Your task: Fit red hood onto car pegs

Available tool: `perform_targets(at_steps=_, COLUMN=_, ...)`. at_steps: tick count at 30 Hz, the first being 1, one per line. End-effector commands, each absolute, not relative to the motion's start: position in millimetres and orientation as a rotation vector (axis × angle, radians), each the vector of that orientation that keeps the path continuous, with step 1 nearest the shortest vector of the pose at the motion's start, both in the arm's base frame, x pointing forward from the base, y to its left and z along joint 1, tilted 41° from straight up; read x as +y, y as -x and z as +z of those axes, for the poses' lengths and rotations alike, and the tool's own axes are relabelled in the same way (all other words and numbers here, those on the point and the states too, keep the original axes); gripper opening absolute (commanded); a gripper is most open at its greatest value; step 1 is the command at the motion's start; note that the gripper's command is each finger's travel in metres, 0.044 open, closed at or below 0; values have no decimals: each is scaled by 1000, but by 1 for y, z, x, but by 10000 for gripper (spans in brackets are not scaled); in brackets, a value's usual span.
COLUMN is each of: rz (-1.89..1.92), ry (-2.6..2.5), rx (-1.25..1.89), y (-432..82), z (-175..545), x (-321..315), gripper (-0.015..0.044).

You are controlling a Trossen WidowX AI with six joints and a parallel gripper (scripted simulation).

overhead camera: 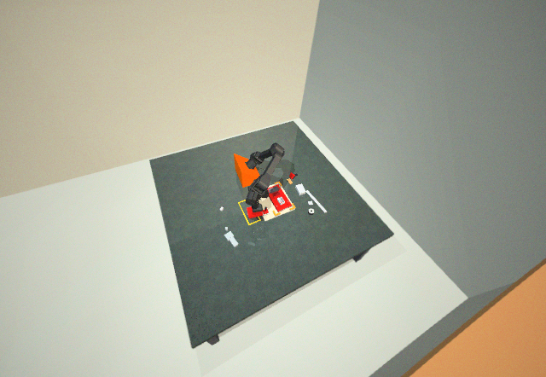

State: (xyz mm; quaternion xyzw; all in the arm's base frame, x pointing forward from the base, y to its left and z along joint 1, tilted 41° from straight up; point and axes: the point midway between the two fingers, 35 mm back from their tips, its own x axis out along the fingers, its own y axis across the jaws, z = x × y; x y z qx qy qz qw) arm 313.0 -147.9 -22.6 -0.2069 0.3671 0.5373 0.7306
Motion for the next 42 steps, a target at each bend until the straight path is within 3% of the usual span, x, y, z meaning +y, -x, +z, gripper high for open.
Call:
perform_targets(at_steps=1, rz=1187, ry=465, rx=798, y=-313, z=-23, x=-147, gripper=440)
perform_targets(at_steps=42, rz=1187, ry=465, rx=798, y=-319, z=-42, x=-133, gripper=440)
